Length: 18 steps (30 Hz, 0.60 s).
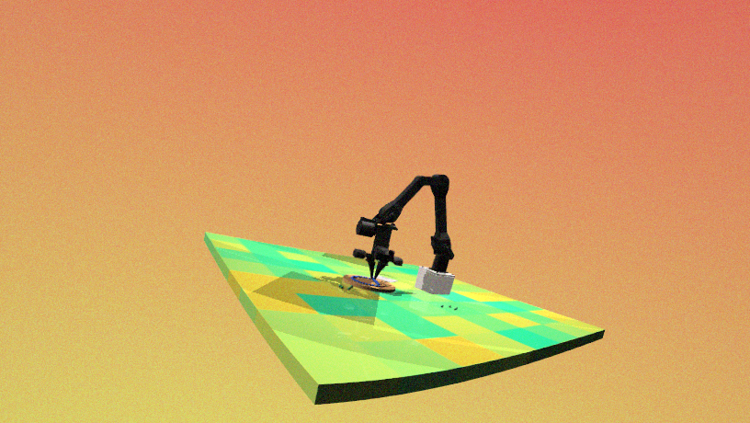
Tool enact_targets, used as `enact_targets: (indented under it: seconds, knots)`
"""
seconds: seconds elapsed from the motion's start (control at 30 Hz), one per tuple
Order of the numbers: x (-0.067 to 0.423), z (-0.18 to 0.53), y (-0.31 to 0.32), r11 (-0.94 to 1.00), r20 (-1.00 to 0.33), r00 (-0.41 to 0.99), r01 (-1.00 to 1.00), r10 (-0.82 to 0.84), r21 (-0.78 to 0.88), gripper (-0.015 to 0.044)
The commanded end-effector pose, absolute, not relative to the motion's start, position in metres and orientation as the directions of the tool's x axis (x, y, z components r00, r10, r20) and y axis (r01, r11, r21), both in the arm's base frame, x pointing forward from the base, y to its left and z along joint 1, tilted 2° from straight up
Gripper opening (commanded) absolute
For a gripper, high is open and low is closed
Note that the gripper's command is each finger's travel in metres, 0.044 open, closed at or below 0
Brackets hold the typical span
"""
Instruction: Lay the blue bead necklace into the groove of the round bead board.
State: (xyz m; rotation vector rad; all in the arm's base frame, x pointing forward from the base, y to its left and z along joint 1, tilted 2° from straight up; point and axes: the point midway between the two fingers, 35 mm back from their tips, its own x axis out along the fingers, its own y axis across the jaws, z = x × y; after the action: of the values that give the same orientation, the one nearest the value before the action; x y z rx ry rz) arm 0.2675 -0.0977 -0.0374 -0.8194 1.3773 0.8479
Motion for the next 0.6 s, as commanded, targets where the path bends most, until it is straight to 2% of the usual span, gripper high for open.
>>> enact_targets:
  seconds: [0.0,0.57]
  knots:
    - [0.268,-0.035,-0.098,0.475,-1.000,0.014,-0.880,0.028,0.001,0.0000]
    - [0.253,-0.032,-0.099,0.473,-1.000,0.012,-0.881,0.027,0.003,0.0000]
